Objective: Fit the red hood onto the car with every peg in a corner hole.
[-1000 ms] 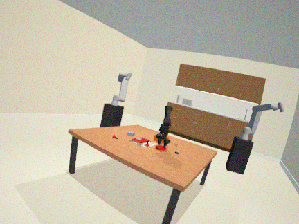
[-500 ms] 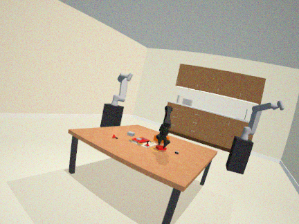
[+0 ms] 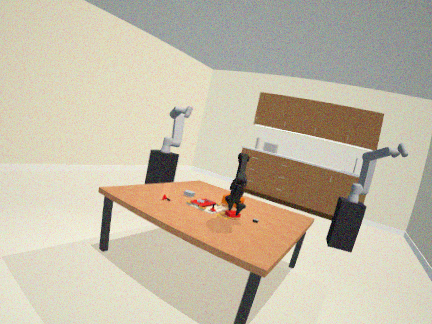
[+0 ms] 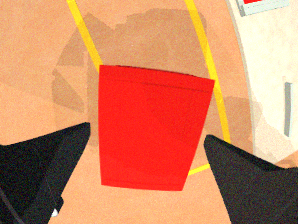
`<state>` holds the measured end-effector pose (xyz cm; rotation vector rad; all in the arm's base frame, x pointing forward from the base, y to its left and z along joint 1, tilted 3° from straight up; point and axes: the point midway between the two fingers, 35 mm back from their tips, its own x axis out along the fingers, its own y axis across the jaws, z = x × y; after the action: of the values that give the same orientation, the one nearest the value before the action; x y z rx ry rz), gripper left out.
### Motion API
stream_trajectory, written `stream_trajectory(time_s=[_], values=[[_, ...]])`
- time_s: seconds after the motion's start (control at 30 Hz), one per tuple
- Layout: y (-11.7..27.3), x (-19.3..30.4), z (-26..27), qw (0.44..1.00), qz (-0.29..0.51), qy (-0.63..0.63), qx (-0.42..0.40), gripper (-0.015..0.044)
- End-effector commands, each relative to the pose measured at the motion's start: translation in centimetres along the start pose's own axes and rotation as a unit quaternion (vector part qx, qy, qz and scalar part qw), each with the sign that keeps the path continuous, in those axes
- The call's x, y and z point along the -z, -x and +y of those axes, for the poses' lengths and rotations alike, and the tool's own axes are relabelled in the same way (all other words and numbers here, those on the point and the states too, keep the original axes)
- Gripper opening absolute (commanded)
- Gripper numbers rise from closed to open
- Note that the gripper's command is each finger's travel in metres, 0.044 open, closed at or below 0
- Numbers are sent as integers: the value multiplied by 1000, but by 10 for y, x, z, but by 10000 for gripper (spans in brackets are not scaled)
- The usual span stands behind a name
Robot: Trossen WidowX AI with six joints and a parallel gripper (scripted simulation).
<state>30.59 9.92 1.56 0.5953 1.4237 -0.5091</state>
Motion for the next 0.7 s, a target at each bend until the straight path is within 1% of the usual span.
stream_trajectory(time_s=[0.0,0.37,0.5,0.67], values=[[-3,1,0,1000,3,-2,0,440],[-8,1,0,1000,3,-2,0,440],[-6,0,0,1000,0,0,0,335],[-6,0,0,1000,0,0,0,302]])
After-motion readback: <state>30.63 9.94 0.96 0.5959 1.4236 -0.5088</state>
